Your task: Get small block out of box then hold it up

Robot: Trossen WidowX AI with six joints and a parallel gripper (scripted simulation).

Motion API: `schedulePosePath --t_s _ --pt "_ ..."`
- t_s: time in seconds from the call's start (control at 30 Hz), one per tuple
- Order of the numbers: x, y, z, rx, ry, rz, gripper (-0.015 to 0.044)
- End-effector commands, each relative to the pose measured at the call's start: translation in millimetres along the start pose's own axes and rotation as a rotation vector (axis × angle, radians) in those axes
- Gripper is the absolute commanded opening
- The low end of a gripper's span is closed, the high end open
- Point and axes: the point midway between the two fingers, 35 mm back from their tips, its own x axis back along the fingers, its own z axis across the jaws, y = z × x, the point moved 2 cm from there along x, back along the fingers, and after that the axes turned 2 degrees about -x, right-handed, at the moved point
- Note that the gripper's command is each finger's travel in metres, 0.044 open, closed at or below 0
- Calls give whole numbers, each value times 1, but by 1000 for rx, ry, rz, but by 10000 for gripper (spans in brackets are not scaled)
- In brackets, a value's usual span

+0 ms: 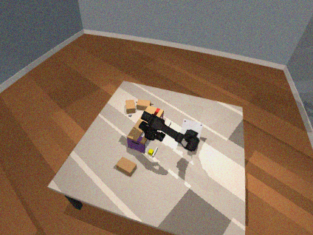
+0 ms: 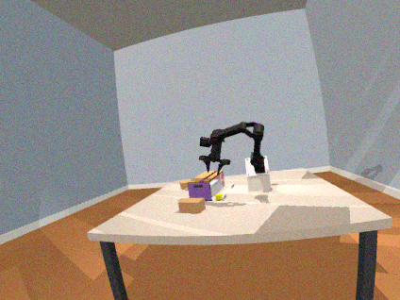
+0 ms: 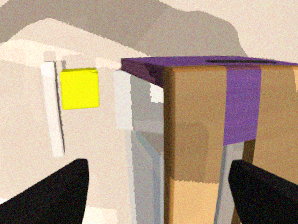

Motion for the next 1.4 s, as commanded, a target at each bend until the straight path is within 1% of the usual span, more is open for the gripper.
schedulePosePath --t_s 0.0,0.3,0.37,1.03,1.1,1.27,1.37 --pt "-1 8 17 1032 -75 91 285" --pt "2 14 21 1577 -97 158 285" --pt "2 14 21 1631 -98 166 285" --pt "0 14 21 1640 -97 167 285" --pt "-15 13 23 1642 -89 170 285" --pt "-74 12 39 1642 -94 169 285" --pt "-89 13 46 1640 -103 163 285"
